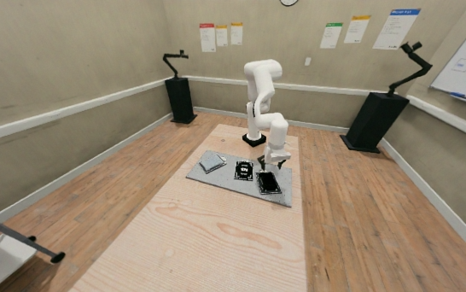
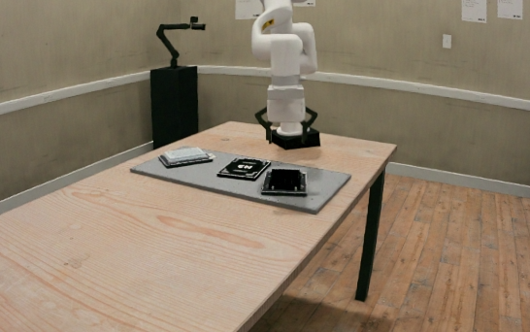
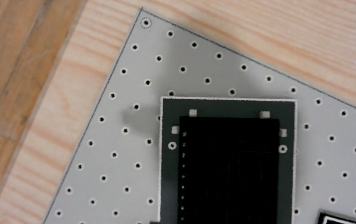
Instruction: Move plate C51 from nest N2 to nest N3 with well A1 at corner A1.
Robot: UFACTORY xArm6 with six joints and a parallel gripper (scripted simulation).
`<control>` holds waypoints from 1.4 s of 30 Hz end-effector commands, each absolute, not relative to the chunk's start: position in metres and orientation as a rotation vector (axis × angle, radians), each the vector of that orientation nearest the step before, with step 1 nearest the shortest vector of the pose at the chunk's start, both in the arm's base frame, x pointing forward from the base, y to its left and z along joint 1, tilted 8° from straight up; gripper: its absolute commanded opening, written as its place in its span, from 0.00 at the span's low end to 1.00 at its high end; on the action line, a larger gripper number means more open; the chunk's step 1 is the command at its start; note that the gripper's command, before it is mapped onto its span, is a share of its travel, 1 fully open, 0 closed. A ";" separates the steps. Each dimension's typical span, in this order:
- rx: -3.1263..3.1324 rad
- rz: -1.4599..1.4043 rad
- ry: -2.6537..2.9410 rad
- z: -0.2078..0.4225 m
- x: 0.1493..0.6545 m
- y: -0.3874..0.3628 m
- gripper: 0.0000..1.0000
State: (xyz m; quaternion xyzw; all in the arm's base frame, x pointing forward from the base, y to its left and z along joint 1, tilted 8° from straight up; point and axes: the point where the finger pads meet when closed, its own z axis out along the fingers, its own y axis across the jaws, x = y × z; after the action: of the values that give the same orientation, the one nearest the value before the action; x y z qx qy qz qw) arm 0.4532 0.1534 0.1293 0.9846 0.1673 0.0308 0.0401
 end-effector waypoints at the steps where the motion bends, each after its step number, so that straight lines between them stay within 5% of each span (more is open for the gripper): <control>1: 2.993 0.134 0.492 0.130 0.455 0.152 1.00; 42: 2.993 0.134 0.492 0.087 0.460 0.148 1.00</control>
State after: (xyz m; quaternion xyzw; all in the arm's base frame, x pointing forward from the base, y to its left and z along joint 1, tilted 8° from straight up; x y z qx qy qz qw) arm 0.4578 0.1482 0.0896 0.9845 0.1619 0.0421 0.0532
